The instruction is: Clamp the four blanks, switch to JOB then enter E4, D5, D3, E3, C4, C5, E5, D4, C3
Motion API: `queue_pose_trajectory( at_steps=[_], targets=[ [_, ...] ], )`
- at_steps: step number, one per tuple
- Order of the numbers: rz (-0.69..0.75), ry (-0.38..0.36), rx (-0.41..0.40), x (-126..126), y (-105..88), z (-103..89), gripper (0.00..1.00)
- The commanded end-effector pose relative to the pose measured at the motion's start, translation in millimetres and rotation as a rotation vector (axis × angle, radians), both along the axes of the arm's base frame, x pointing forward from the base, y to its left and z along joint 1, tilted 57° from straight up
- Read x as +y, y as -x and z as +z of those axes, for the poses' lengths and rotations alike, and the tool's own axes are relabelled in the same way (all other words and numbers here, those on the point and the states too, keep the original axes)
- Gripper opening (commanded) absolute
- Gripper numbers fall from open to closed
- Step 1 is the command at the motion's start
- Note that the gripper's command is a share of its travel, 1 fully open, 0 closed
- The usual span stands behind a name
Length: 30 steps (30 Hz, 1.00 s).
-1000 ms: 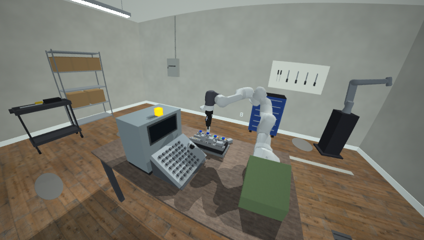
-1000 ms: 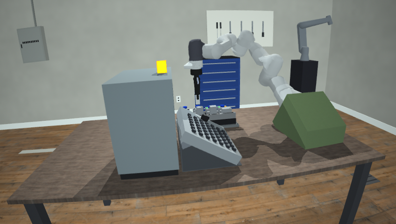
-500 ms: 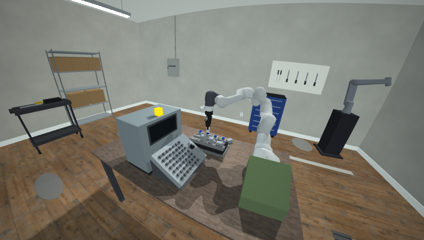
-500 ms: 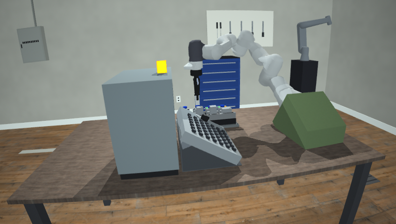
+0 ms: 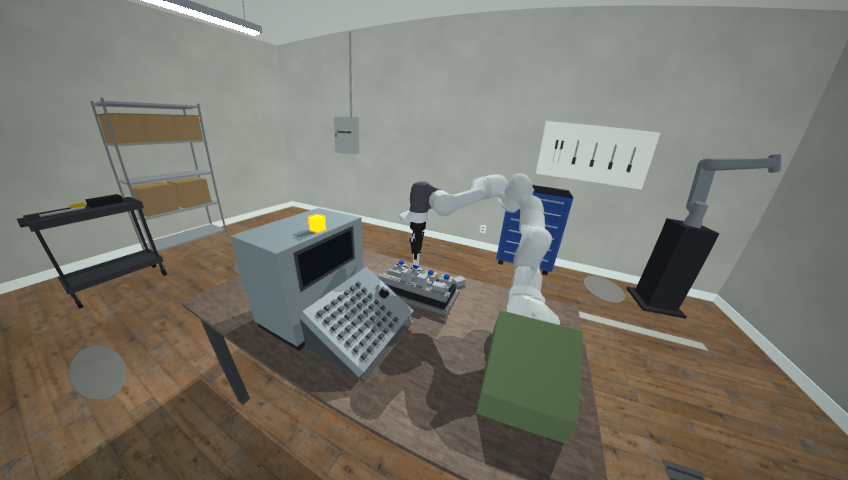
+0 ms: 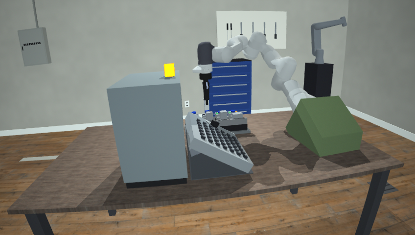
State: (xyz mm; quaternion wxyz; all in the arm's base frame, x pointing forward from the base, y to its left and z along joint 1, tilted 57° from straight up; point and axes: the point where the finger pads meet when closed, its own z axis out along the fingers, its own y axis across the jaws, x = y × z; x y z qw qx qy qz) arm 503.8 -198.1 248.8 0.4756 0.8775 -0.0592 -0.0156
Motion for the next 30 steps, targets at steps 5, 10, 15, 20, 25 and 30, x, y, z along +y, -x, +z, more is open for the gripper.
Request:
queue_pose_trajectory(
  at_steps=[5,10,15,20,25,30],
  targets=[
    [-0.001,0.002,-0.002,-1.8,0.0,-1.6,0.0],
    [-0.001,0.002,-0.002,-1.8,0.0,-1.6,0.0],
    [-0.001,0.002,-0.002,-1.8,0.0,-1.6,0.0],
    [-0.001,0.002,-0.002,-1.8,0.0,-1.6,0.0],
    [-0.001,0.002,-0.002,-2.7,0.1,-2.2,0.0],
    [-0.001,0.002,-0.002,-4.9,0.3,-3.6,0.0]
  ],
)
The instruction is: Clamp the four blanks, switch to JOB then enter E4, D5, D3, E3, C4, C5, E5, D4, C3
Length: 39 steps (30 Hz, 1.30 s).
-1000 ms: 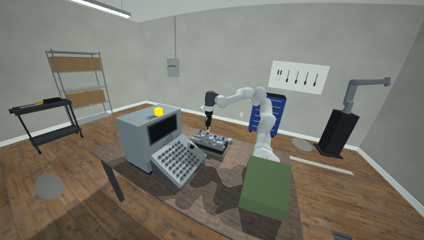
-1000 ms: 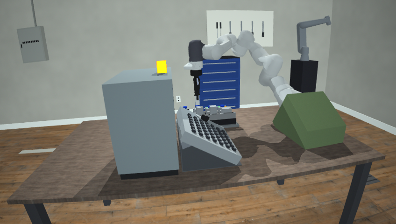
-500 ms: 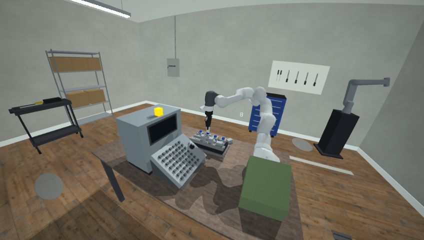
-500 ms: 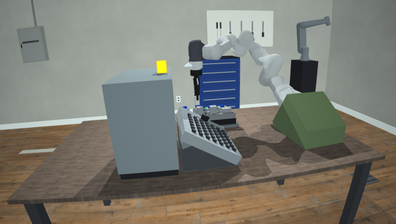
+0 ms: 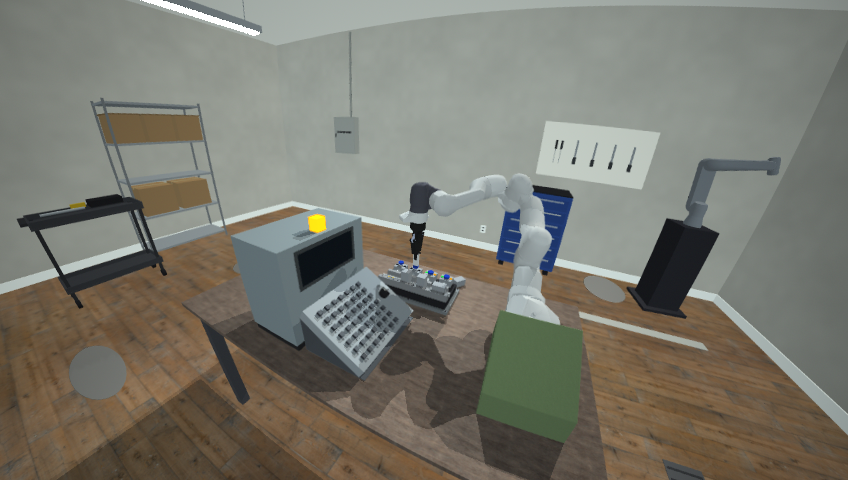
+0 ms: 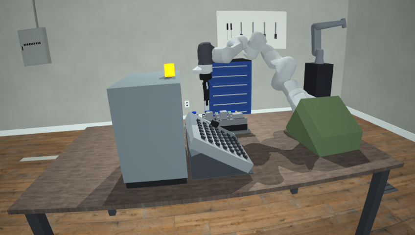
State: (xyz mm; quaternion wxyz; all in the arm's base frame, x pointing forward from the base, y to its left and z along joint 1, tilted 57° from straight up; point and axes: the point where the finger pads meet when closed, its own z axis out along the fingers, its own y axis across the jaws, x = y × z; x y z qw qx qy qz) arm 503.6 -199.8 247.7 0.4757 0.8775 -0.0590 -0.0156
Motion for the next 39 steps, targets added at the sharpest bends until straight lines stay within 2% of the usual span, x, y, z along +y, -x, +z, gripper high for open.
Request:
queue_pose_trajectory(
  at_steps=[1,39],
  targets=[
    [-0.001,0.002,-0.003,-3.8,0.1,-2.9,0.0],
    [-0.001,0.002,-0.003,-12.6,1.0,-8.6,0.0]
  ],
)
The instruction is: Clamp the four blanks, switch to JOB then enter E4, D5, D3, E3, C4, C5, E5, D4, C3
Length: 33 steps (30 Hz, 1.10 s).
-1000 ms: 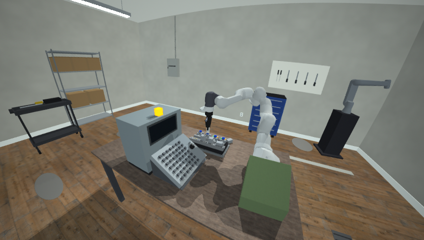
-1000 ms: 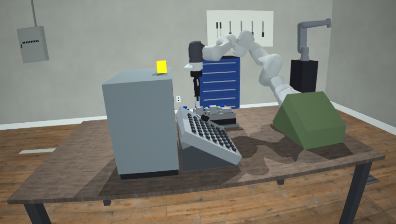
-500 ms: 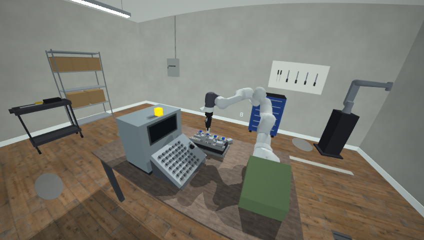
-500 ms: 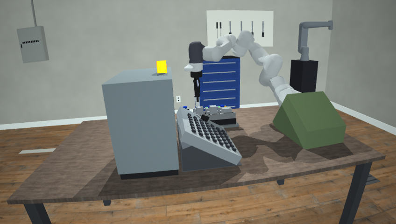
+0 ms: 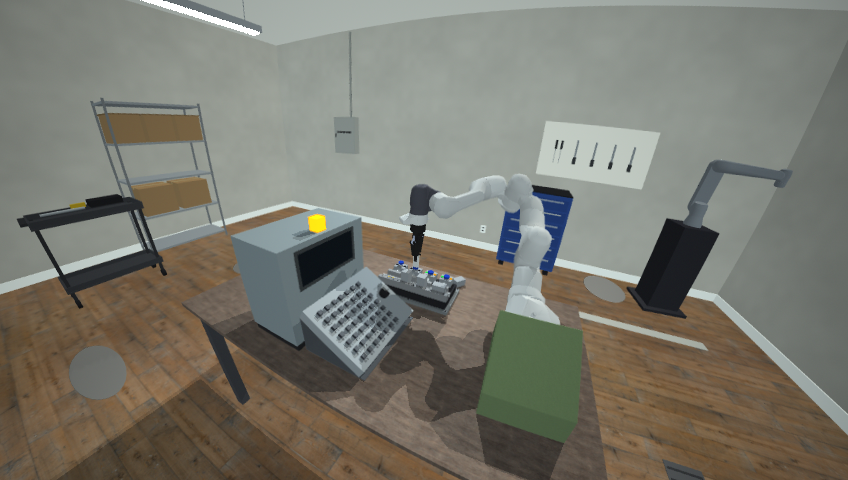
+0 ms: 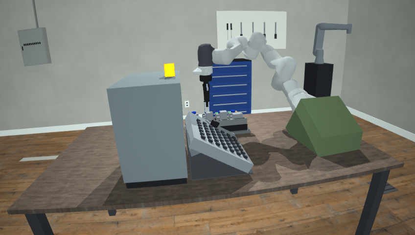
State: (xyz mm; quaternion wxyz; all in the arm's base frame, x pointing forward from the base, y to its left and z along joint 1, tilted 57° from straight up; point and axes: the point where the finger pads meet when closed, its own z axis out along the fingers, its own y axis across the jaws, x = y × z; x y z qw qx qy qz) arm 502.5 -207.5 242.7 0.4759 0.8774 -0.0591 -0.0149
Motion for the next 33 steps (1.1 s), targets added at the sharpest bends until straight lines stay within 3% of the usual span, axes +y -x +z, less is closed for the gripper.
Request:
queue_pose_trajectory(
  at_steps=[1,33],
  targets=[
    [-0.002,0.002,-0.001,-4.8,-0.1,-3.7,0.0],
    [-0.002,0.002,-0.001,-0.1,-0.6,-0.5,0.0]
  ],
)
